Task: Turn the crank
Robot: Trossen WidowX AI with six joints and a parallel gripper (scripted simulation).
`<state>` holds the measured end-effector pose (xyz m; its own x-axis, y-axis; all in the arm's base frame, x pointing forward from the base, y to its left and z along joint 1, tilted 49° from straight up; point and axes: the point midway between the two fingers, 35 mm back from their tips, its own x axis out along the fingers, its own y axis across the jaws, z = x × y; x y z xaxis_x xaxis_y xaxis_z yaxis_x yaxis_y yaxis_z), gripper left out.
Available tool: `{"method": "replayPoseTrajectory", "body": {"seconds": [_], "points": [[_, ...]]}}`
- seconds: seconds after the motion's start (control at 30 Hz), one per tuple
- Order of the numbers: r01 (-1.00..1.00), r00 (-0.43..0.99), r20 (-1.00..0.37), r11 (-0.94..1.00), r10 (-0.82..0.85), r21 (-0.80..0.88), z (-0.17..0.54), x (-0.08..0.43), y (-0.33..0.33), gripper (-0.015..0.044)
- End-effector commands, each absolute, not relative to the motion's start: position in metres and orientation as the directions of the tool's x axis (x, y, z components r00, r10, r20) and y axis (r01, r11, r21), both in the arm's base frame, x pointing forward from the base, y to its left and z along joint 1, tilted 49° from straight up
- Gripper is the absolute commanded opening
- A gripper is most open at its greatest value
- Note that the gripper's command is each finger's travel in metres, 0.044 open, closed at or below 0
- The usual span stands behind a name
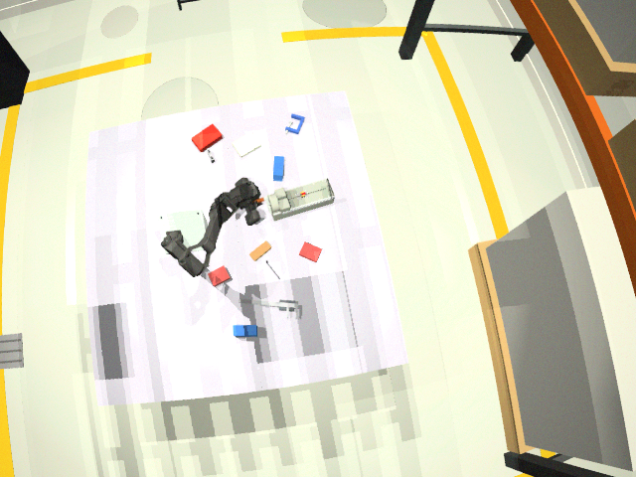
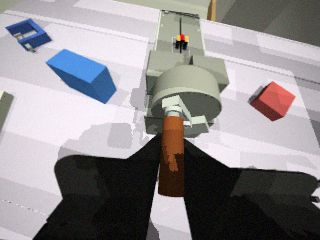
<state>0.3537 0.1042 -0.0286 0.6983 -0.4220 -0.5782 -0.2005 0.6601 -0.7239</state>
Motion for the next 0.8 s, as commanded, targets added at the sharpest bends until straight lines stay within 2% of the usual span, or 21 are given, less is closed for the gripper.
{"method": "replayPoseTrajectory", "body": {"seconds": [0.0, 0.77], "points": [[-0.198, 0.701, -0.573, 0.656, -0.424, -0.728, -0.0273, 0.3538, 0.1041, 0.0], [-0.2, 0.698, -0.578, 0.66, -0.422, -0.724, -0.0285, 0.3536, 0.104, 0.0]]}}
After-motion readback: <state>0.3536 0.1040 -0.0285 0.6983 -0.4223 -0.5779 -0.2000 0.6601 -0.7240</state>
